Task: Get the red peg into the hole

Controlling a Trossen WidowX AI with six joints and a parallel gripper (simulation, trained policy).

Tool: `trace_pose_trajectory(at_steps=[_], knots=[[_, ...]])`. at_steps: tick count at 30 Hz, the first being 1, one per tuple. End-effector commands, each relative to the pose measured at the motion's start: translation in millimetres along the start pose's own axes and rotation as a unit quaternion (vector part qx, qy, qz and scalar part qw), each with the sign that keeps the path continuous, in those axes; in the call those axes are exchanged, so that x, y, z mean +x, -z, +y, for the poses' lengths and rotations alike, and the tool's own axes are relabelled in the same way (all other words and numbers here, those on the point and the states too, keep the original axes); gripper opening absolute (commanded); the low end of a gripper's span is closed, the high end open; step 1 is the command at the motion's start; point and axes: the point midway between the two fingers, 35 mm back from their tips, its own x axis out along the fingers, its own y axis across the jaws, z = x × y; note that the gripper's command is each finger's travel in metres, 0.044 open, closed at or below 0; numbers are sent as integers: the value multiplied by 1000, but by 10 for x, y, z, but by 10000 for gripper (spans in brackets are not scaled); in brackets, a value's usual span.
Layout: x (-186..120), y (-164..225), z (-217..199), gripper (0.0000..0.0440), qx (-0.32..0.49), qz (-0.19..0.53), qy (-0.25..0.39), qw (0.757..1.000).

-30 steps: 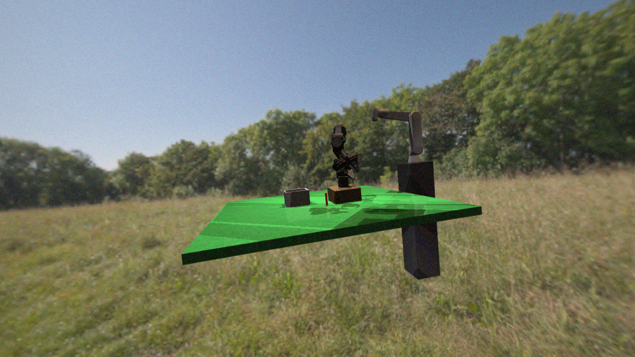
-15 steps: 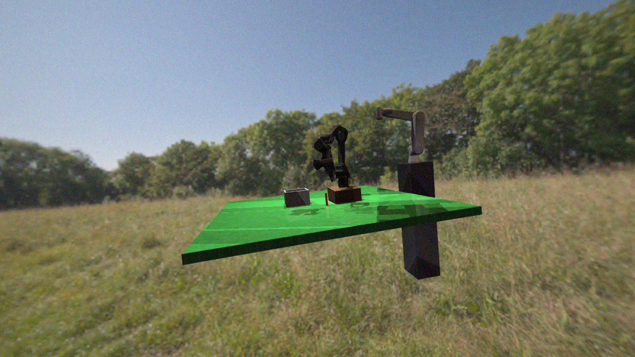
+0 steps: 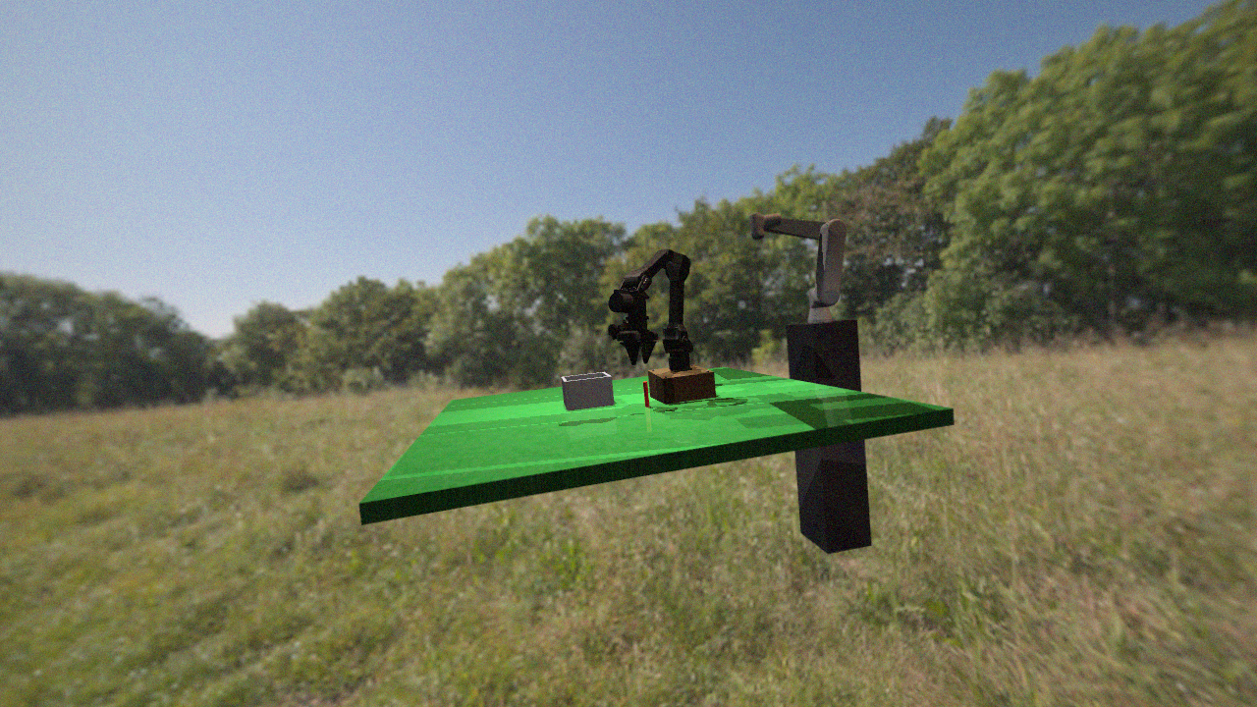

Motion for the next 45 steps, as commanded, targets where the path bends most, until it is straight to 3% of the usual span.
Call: trace_pose_trajectory(at_steps=[1,13,27,31,45], knots=[[100,-72,-144,440,29,-10,27,999],[549,-189,-467,439,101,-34,78,991],[1094,-207,-611,433,143,-59,56,986],[1175,-183,-662,360,157,-57,60,984],[1174,-182,-660,0,166,-17,73,983]])
